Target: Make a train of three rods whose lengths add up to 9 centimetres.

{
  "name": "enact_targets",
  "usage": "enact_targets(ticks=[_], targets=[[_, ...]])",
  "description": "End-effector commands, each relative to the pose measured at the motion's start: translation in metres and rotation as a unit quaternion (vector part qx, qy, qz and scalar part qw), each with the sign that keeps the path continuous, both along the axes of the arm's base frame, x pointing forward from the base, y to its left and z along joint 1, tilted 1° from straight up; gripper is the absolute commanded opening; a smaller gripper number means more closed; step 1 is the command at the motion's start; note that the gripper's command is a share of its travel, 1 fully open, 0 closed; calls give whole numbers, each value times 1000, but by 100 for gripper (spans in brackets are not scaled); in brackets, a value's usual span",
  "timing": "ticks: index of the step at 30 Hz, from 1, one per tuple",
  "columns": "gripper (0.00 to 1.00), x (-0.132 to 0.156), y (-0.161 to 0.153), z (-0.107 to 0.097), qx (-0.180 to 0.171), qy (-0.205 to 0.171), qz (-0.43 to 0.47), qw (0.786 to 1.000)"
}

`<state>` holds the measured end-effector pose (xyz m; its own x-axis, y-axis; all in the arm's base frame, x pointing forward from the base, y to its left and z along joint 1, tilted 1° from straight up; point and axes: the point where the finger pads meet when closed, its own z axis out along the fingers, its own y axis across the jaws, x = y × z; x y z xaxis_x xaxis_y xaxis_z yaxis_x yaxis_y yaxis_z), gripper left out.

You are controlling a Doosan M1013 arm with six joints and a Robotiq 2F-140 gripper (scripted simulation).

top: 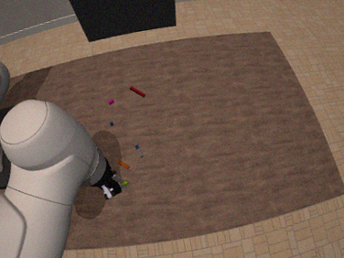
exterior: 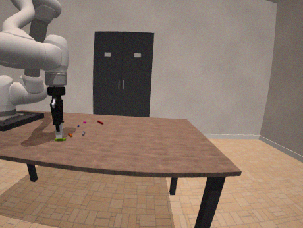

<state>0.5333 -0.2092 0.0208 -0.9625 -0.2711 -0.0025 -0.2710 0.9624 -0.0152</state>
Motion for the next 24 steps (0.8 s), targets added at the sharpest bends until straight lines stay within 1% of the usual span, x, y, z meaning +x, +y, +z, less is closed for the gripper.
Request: enact_targets(ticks=[1, 12, 24], targets=[[15, 0, 0, 0, 0, 0, 0, 1000], [15, 0, 0, -1, 0, 0, 0, 1000], [15, 0, 0, -9, 0, 0, 0, 1000]])
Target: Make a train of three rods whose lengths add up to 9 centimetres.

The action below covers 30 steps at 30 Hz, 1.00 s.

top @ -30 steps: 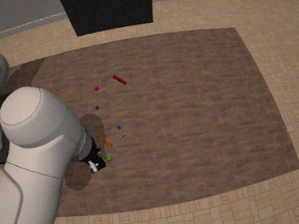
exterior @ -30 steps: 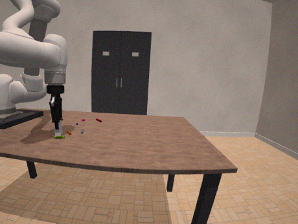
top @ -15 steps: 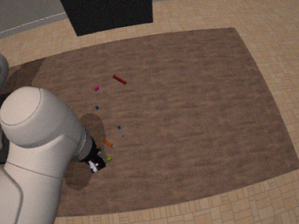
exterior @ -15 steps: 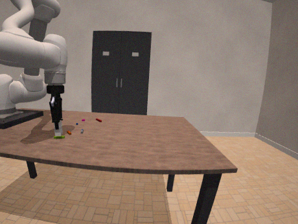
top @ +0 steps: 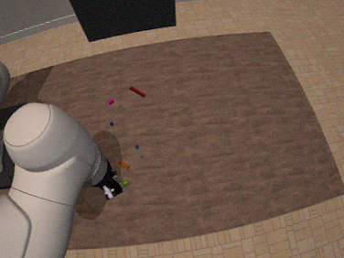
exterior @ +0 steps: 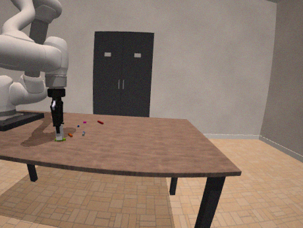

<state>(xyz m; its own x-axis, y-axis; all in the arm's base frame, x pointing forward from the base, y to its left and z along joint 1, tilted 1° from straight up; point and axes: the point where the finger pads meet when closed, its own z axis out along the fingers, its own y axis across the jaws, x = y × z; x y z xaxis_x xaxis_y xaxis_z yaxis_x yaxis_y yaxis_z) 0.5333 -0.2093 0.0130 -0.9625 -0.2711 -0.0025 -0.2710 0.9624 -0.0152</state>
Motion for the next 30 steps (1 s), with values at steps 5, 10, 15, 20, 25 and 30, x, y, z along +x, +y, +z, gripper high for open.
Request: enact_targets(ticks=[5, 10, 15, 20, 25, 30], targets=[[15, 0, 0, -6, 0, 0, 0, 1000], [15, 0, 0, -9, 0, 0, 0, 1000], [15, 0, 0, -9, 0, 0, 0, 1000], [15, 0, 0, -9, 0, 0, 0, 1000], [15, 0, 0, -9, 0, 0, 0, 1000], [15, 0, 0, -9, 0, 0, 0, 1000]])
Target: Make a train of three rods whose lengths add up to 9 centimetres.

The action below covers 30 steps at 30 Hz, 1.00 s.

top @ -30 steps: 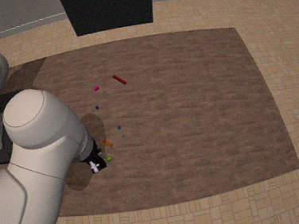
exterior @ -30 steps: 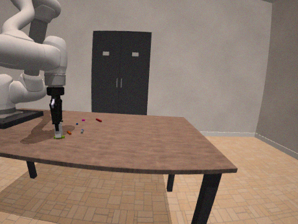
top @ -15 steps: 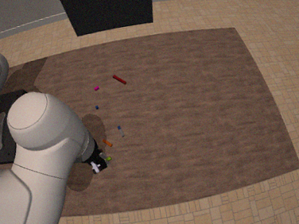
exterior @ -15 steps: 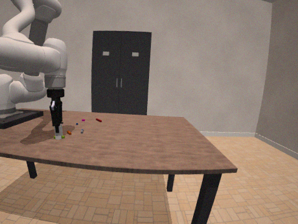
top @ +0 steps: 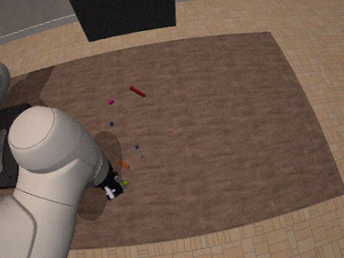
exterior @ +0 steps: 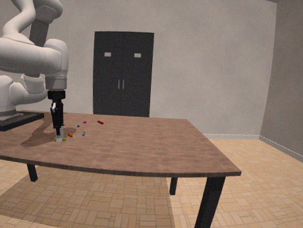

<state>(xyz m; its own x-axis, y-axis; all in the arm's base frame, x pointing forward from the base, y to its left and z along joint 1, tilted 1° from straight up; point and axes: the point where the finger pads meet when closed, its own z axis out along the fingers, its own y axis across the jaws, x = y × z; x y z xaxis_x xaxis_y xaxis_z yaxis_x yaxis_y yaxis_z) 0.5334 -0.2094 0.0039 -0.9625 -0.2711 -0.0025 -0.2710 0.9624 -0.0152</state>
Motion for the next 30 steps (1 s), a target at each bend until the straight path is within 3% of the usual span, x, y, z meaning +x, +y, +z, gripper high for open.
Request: enact_targets(ticks=[1, 20, 21, 30], targets=[[15, 0, 0, 0, 0, 0, 0, 1000], [15, 0, 0, 0, 0, 0, 0, 1000], [3, 0, 0, 0, 0, 0, 0, 1000], [3, 0, 0, 0, 0, 0, 0, 1000]])
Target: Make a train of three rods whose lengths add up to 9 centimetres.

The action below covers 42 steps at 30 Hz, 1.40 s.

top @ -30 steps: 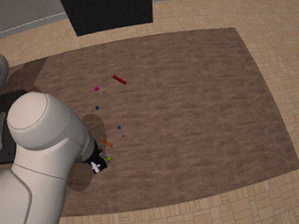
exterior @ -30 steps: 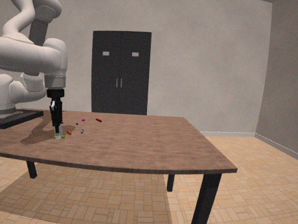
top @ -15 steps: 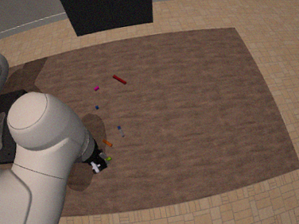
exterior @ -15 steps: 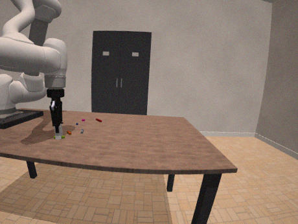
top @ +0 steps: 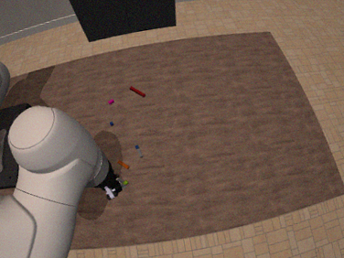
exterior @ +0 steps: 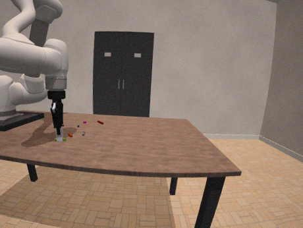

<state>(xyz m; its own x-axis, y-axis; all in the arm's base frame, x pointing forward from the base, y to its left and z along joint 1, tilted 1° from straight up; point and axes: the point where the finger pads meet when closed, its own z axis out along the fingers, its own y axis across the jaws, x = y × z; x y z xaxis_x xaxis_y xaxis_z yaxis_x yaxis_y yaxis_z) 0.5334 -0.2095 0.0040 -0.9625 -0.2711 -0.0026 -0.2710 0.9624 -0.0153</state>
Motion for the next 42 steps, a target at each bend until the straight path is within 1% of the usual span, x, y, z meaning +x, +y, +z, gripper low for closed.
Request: enact_targets(ticks=[1, 25, 28, 32, 38, 40, 42], targets=[[3, 0, 0, 0, 0, 0, 0, 1000], [3, 0, 0, 0, 0, 0, 0, 1000], [3, 0, 0, 3, 0, 0, 0, 1000], [3, 0, 0, 19, 0, 0, 0, 1000], [3, 0, 1, 62, 0, 0, 0, 1000], [3, 0, 1, 62, 0, 0, 0, 1000], [3, -1, 1, 77, 0, 0, 0, 1000]])
